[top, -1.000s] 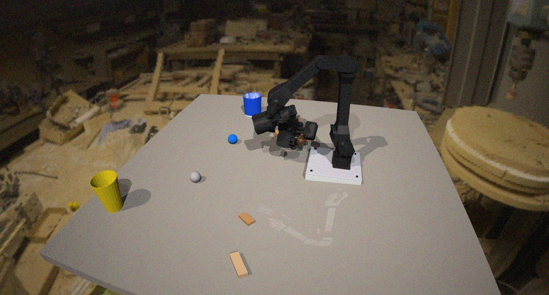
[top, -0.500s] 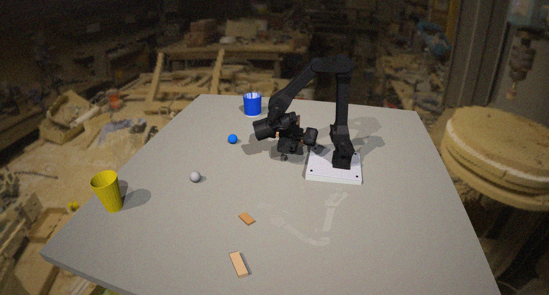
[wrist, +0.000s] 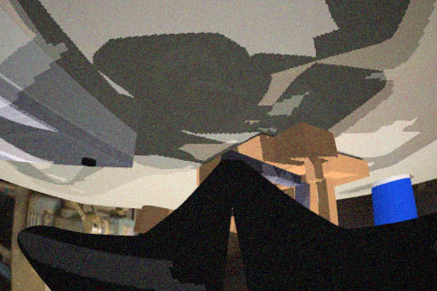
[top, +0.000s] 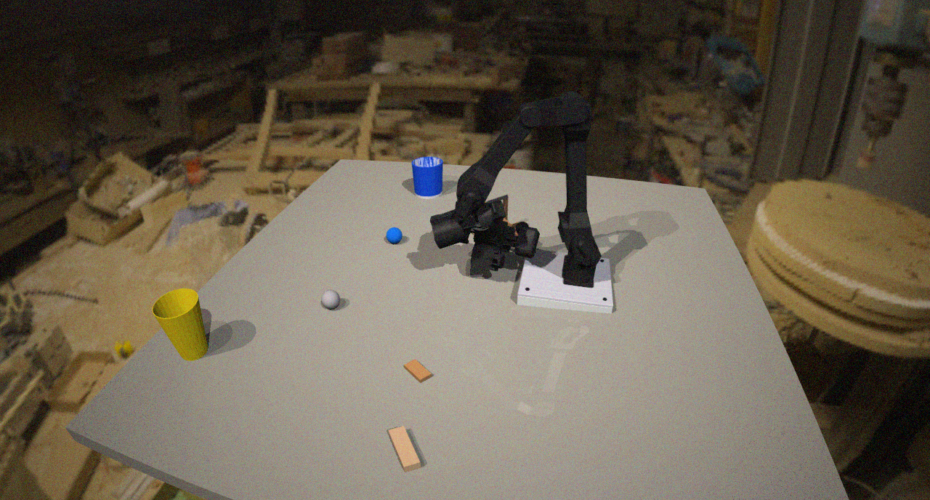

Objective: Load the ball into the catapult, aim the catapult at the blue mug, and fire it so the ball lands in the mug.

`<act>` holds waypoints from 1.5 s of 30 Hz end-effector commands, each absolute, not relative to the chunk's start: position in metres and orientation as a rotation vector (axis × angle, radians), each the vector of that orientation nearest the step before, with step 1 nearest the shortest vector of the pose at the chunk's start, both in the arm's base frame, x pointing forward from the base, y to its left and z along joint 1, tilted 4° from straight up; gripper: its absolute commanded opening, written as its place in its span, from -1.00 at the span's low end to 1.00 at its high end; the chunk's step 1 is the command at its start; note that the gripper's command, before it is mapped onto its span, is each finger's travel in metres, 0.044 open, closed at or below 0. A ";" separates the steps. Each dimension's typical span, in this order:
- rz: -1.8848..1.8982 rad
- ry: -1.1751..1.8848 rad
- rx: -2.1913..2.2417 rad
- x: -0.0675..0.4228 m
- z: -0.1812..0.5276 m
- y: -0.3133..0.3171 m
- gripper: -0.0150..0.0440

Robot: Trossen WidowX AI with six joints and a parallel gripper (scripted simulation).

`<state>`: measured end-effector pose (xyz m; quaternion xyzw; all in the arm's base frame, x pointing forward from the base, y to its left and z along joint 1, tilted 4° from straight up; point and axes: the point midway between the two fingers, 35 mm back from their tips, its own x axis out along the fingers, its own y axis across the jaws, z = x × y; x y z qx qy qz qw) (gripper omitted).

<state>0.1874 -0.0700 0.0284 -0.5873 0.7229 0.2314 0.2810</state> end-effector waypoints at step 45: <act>0.087 1.719 -0.836 0.309 0.142 -0.079 1.00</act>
